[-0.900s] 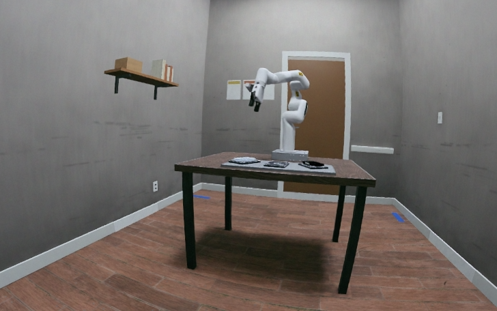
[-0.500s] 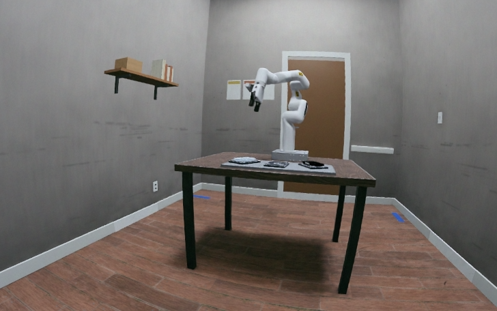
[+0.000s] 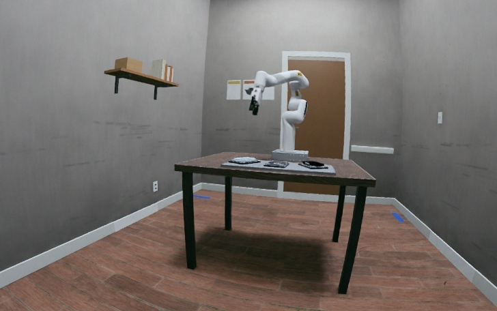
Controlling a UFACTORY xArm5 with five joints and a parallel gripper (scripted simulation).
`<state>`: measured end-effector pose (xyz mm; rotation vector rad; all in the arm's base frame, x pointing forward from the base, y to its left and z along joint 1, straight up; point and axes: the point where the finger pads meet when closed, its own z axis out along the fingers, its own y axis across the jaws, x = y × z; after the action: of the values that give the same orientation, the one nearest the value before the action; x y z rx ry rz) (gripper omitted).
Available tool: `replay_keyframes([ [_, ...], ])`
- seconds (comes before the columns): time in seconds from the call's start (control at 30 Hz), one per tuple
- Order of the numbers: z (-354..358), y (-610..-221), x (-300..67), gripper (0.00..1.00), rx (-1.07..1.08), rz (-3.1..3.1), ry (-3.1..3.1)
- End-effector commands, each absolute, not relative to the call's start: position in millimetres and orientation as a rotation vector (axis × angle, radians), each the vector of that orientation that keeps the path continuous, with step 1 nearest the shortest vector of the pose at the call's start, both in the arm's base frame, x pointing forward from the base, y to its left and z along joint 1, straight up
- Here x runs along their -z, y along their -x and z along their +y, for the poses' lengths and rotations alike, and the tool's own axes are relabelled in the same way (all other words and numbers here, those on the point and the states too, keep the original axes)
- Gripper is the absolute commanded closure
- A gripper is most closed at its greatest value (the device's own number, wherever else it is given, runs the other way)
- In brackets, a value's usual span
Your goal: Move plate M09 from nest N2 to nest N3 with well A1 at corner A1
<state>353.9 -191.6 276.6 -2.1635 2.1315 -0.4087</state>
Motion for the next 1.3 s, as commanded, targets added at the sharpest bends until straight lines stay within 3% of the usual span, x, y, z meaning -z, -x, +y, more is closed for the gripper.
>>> replay_keyframes([
  [0.0, -195.1, -353.5, -262.0, 0.0, 0.395, 2.044, 2.273],
  [1.27, -199.9, -316.3, -137.6, 0.0, 0.132, 1.184, 2.923],
])
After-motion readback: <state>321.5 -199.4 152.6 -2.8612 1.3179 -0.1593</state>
